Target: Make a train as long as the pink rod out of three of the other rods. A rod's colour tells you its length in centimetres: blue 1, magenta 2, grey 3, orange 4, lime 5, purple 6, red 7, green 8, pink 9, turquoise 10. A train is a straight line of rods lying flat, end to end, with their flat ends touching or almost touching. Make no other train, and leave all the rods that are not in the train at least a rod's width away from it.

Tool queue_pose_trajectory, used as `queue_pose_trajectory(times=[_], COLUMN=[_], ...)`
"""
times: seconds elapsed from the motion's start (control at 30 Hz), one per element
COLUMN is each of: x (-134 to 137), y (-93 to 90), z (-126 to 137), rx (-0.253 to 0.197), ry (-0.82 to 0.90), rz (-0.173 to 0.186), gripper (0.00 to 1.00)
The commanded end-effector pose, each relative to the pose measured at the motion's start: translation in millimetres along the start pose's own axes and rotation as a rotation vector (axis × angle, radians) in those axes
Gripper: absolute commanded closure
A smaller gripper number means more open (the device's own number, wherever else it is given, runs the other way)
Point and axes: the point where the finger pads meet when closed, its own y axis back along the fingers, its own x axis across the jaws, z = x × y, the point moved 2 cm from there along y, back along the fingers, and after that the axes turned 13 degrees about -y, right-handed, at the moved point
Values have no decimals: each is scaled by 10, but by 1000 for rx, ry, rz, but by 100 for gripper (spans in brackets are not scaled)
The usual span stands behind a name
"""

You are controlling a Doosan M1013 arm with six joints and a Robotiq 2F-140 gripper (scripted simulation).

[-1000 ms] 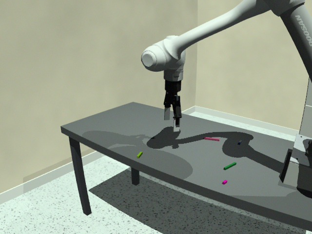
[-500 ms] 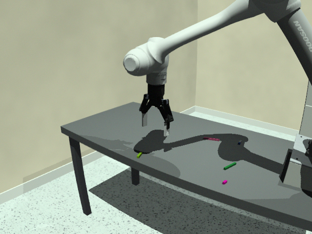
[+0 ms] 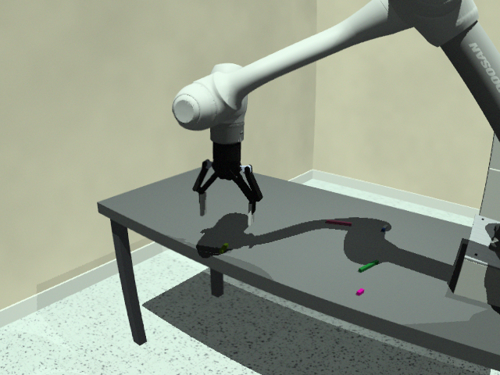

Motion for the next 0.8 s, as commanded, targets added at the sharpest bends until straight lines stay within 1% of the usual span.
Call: queue_pose_trajectory(times=[0.0,0.07,0.1,0.77], x=[-12,-12,-12,-12], y=[-26,-26,-26,-26], z=[114,115,115,115], rx=[-5,-5,-5,-5], ry=[59,60,60,60], rz=[12,12,12,12], gripper=[0,0,77,77])
